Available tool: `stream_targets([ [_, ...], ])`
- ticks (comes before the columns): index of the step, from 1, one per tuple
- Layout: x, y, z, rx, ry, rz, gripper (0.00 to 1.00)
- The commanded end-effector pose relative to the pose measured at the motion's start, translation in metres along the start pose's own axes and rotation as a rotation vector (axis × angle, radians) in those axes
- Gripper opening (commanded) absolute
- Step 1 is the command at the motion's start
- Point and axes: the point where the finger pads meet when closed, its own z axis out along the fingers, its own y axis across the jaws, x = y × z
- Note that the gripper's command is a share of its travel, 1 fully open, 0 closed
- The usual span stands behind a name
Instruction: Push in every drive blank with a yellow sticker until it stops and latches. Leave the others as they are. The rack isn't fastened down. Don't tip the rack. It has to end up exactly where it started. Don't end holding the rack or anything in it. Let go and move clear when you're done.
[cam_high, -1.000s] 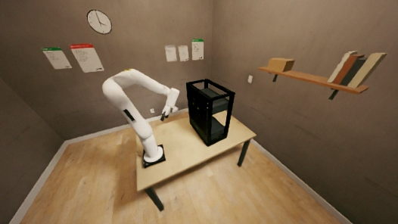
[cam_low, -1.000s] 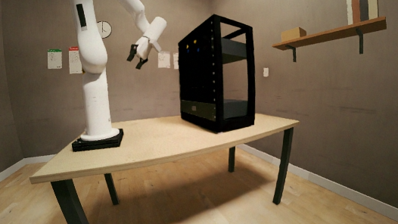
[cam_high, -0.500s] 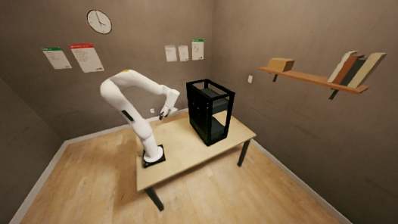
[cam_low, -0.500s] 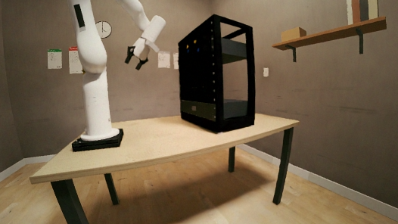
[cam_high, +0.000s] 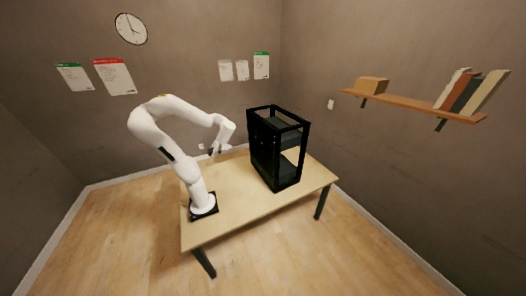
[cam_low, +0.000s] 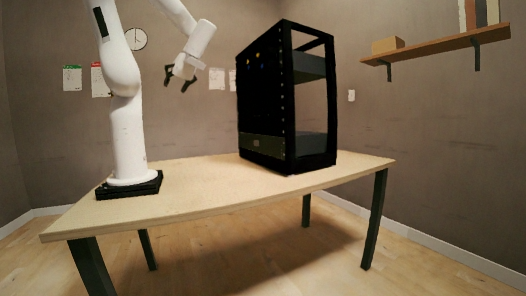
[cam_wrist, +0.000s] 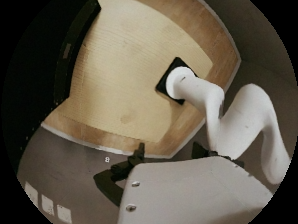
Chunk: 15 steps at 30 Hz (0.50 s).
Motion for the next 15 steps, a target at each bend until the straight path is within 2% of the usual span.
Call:
stream_targets([
  [1,-0.008,-0.006,0.002,0.053,-0.049,0.062,1.00],
  [9,-0.026,-0.022,0.001,0.176,-0.181,0.223,1.00],
  [15,-0.033,-0.031,-0.002,0.239,-0.255,0.311,1.00],
])
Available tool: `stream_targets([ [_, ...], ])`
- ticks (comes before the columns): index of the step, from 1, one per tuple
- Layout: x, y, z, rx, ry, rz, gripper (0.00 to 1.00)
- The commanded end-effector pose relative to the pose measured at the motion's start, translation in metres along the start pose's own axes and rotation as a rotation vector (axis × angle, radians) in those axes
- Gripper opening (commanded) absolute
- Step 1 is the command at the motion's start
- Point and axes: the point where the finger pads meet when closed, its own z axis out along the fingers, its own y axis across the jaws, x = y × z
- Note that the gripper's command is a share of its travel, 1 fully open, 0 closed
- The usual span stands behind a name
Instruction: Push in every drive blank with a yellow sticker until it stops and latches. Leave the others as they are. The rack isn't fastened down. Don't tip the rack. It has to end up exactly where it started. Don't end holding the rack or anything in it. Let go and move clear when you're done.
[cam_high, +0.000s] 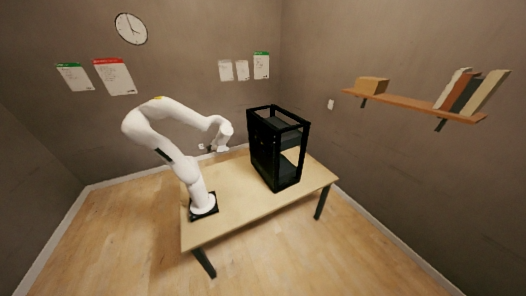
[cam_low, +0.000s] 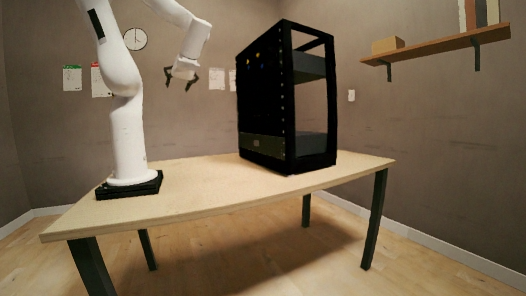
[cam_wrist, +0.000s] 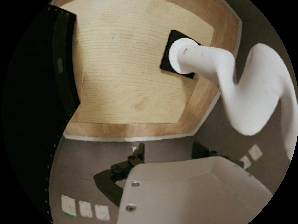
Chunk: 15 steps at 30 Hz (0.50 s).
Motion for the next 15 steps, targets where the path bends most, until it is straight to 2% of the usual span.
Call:
stream_targets([
  [1,-0.008,-0.005,0.001,0.050,-0.053,0.063,1.00],
  [6,-0.020,-0.017,-0.001,0.129,-0.152,0.179,1.00],
  [15,-0.032,-0.032,-0.008,0.222,-0.280,0.325,1.00],
])
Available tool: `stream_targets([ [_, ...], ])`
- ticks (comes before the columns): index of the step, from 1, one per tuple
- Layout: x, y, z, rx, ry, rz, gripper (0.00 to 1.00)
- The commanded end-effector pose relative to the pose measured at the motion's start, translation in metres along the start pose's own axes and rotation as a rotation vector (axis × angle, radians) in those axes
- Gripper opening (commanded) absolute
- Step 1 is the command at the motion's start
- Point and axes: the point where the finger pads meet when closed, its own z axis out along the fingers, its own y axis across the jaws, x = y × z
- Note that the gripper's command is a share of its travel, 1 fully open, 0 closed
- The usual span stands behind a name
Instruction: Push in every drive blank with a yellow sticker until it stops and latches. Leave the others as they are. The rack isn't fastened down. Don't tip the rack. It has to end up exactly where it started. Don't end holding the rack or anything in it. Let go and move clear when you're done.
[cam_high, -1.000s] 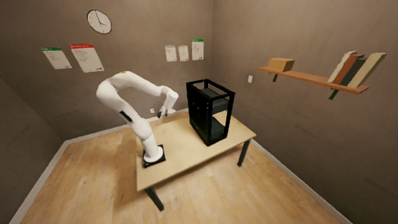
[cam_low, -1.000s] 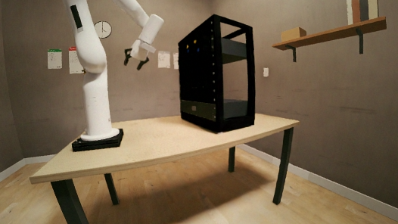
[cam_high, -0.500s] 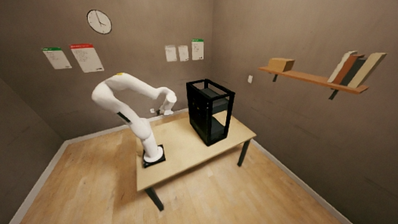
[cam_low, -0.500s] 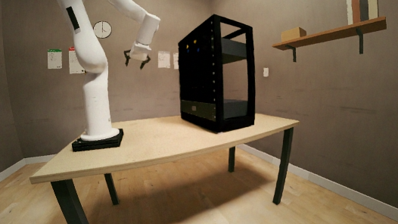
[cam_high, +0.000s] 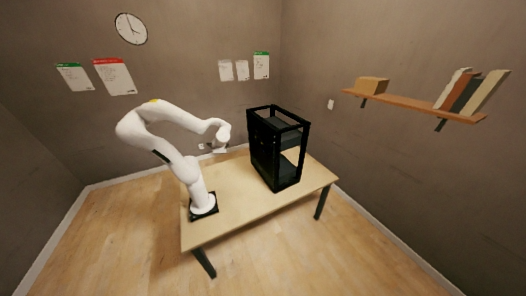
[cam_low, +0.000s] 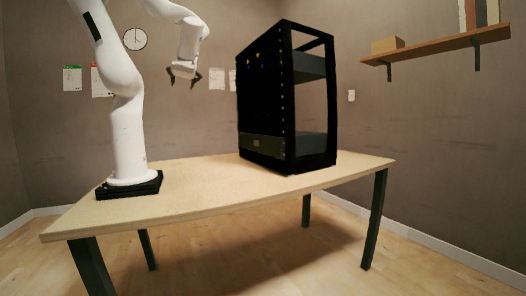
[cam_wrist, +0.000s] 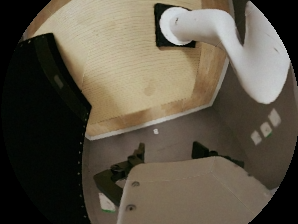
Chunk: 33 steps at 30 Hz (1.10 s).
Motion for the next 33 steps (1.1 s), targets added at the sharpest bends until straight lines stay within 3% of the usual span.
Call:
stream_targets([
  [1,-0.011,-0.008,-0.001,0.061,-0.081,0.091,1.00],
  [3,-0.011,-0.008,-0.001,0.061,-0.081,0.091,1.00],
  [17,-0.034,-0.039,-0.019,0.216,-0.338,0.371,1.00],
  [20,-0.034,-0.039,-0.019,0.216,-0.338,0.371,1.00],
  [33,-0.042,-0.069,-0.048,0.331,-0.589,0.621,1.00],
])
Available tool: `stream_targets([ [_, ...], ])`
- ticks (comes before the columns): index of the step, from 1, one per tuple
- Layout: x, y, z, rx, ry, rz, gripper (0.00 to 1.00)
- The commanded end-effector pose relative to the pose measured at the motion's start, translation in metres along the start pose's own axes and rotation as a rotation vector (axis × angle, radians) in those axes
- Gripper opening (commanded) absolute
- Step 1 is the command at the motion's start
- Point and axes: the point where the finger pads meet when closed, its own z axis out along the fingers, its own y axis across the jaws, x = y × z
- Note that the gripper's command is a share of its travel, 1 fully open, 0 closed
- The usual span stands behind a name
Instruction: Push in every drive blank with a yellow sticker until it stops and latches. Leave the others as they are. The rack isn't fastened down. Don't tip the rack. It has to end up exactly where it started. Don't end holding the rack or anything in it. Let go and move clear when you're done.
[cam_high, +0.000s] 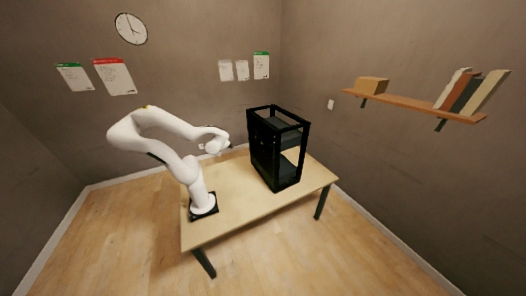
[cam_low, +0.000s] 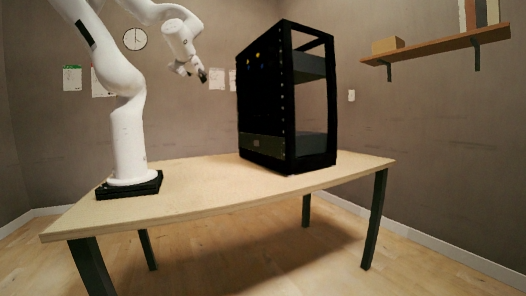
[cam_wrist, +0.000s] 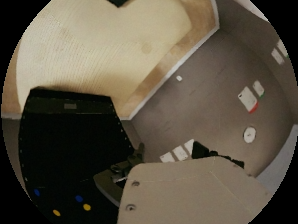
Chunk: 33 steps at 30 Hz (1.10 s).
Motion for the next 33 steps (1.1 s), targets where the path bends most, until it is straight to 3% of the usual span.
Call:
stream_targets([
  [1,-0.014,-0.010,-0.005,0.044,-0.099,0.099,1.00],
  [4,-0.014,-0.010,-0.005,0.044,-0.099,0.099,1.00],
  [18,-0.044,-0.045,-0.034,0.134,-0.387,0.388,1.00],
  [21,-0.044,-0.045,-0.034,0.134,-0.387,0.388,1.00],
  [33,-0.058,-0.080,-0.072,0.179,-0.652,0.636,1.00],
])
